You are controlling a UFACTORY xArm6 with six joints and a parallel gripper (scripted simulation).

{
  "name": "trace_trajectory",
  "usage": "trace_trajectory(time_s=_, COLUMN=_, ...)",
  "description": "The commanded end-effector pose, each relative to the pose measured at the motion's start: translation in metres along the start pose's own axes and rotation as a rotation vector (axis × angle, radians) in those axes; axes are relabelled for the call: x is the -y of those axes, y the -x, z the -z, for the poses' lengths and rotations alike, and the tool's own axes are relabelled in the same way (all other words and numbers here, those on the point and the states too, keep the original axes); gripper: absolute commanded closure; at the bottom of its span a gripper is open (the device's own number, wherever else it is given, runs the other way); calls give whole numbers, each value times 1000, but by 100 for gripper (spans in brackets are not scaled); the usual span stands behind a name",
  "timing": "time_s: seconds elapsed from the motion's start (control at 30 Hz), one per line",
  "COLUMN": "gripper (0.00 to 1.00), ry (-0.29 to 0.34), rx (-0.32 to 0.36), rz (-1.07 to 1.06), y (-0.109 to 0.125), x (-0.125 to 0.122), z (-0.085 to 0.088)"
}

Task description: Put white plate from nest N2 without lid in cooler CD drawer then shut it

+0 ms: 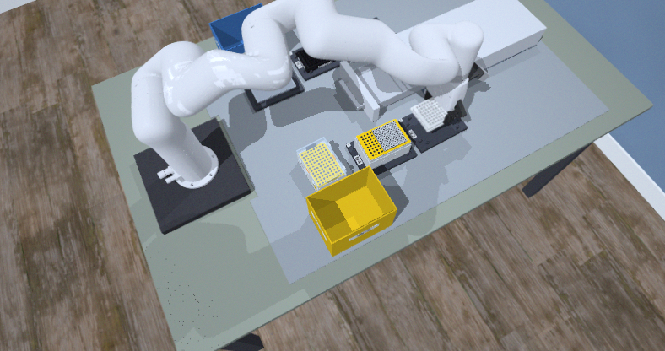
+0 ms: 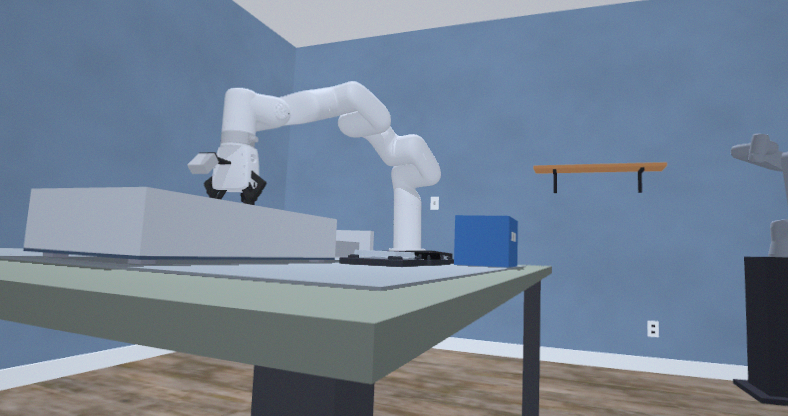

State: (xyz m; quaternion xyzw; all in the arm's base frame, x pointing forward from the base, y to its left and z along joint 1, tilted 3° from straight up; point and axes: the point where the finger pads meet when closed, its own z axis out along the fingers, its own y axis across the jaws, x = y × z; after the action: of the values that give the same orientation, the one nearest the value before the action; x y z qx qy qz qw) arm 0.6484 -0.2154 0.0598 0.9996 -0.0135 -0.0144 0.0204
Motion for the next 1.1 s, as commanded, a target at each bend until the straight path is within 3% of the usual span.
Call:
trace_trajectory(time_s=0.0, gripper=100, ry=2, rx=-6, rz=0, y=-1, x=0, z=8)
trace_trajectory(time_s=1.07, gripper=100, ry=2, rx=-6, rz=0, y=-1, x=0, z=55)
